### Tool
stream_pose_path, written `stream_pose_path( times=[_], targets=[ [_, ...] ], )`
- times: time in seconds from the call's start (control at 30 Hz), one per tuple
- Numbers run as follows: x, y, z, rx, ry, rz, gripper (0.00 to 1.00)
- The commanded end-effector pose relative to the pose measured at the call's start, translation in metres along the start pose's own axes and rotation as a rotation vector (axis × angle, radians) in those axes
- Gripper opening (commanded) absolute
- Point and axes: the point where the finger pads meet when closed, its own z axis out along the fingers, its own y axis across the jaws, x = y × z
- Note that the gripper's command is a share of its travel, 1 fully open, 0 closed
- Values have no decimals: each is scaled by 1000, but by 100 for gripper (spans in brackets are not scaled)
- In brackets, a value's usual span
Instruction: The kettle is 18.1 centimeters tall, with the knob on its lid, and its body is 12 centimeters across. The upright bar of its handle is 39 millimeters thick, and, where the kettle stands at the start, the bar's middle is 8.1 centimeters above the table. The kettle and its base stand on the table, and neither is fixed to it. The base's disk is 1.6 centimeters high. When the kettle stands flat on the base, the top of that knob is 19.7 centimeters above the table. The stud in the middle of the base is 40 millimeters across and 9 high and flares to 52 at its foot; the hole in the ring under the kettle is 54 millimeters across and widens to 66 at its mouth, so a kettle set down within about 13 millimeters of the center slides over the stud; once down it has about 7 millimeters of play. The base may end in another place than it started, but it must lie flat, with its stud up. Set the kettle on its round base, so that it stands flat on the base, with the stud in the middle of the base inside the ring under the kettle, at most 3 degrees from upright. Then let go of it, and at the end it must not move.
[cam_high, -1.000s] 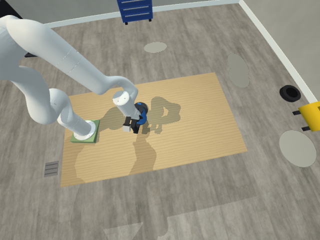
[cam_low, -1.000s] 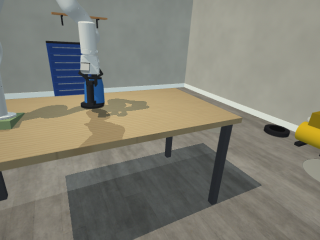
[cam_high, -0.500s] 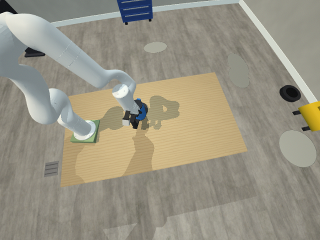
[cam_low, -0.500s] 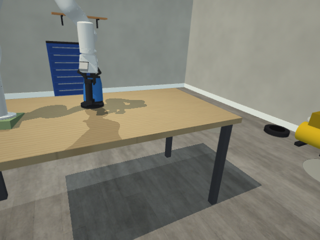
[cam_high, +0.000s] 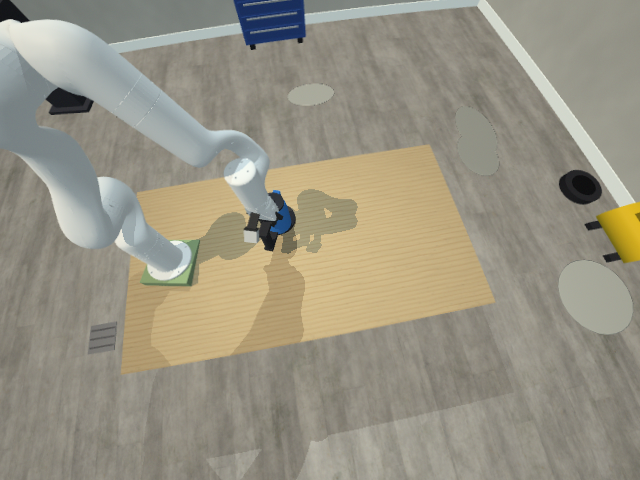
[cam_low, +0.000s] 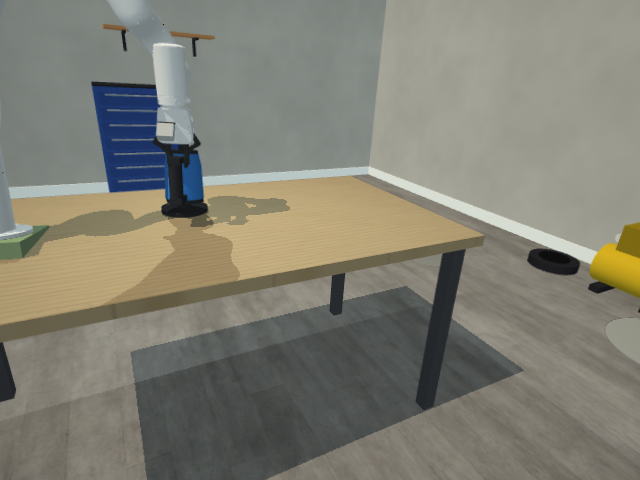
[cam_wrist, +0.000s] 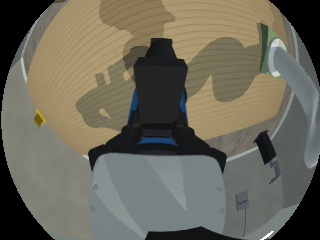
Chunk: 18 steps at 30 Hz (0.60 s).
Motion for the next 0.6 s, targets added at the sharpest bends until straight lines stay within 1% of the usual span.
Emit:
stream_pose_path(
  times=[0.0,0.57],
  targets=[
    [-9,3,-1,2,0,0,0],
    [-24,8,-1,2,0,0,0]
  ],
)
